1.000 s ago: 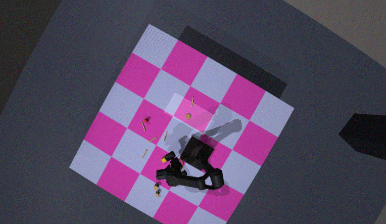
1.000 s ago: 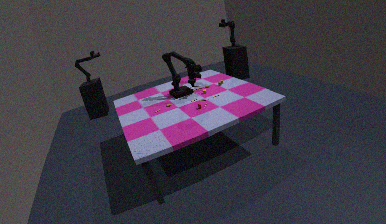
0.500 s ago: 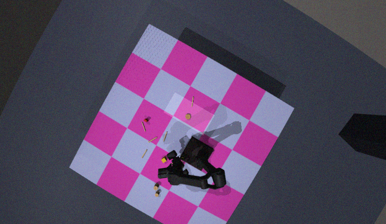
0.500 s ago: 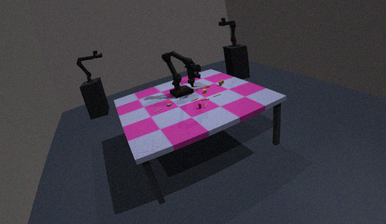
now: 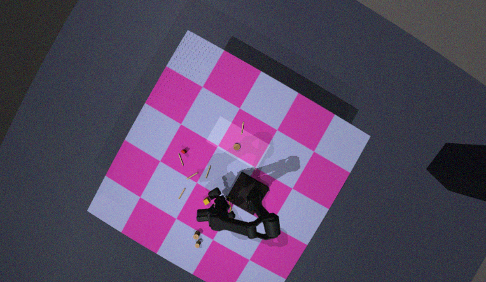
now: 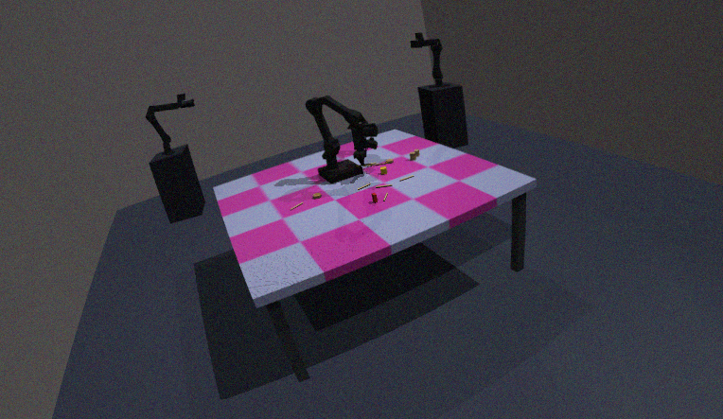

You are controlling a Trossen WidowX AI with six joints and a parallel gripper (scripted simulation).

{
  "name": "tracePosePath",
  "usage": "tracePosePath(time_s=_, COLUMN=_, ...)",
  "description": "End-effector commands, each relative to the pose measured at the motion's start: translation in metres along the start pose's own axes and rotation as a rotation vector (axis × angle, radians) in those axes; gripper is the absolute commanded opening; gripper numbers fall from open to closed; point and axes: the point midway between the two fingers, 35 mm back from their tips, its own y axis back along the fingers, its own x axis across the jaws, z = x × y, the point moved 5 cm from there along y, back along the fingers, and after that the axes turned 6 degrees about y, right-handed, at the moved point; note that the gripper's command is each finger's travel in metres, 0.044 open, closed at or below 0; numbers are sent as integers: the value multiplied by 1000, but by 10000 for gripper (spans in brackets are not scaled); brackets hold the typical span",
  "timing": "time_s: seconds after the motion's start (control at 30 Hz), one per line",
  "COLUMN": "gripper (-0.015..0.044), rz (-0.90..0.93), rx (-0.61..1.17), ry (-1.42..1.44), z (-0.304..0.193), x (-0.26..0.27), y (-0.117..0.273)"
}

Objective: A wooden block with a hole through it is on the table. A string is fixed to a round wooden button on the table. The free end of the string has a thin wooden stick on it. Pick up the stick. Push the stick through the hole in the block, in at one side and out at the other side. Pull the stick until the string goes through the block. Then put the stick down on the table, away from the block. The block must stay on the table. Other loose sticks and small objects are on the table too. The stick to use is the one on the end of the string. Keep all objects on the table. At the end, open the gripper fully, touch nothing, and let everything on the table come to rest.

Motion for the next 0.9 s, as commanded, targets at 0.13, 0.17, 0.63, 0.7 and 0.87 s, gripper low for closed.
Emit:
tracePosePath(time_s=0.13, gripper=0, rz=-6, rx=1, ry=2, z=4, x=-8, y=-6)
tracePosePath(time_s=0.17, gripper=0, rz=-7, rx=1, ry=2, z=4, x=-9, y=-7)
tracePosePath(time_s=0.63, gripper=0, rz=-8, rx=0, ry=2, z=9, x=-22, y=-19)
tracePosePath(time_s=0.7, gripper=0, rz=-8, rx=0, ry=2, z=10, x=-24, y=-21)
tracePosePath(time_s=0.87, gripper=0, rz=-8, rx=0, ry=2, z=11, x=-28, y=-25)
